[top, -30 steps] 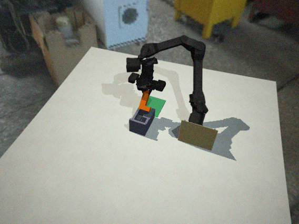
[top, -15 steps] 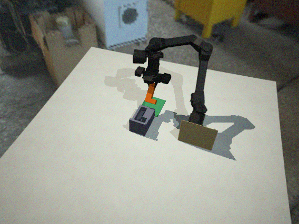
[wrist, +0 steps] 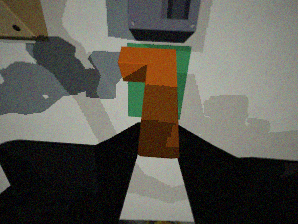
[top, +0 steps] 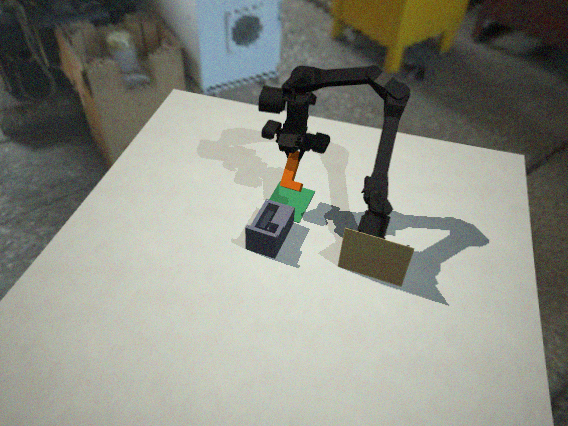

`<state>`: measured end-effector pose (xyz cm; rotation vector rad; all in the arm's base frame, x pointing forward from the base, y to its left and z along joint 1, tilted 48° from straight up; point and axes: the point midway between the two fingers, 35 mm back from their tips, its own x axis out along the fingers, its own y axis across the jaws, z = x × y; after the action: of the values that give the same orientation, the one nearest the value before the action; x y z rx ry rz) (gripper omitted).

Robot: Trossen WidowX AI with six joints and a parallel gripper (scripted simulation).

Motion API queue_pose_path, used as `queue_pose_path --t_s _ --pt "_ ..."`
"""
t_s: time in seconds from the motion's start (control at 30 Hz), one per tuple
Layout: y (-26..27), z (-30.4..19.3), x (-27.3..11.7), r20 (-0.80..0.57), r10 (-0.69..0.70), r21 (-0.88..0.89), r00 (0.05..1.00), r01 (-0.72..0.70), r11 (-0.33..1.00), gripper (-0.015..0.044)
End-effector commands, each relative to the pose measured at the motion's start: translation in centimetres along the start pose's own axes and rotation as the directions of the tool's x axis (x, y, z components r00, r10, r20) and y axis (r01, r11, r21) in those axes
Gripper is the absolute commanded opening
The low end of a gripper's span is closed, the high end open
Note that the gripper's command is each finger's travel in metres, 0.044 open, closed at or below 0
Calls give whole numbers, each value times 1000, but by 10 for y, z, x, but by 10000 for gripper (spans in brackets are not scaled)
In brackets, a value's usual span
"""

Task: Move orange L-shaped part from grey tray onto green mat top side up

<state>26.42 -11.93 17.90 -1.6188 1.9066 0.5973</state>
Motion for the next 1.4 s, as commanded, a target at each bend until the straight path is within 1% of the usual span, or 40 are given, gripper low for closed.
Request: queue_pose_path --t_s 0.0,1.37 --pt "1 -2 4 -2 -2 -1 1000 2 1000 0" --pt "0 -3 67 -5 -3 0 1000 3 1000 0"
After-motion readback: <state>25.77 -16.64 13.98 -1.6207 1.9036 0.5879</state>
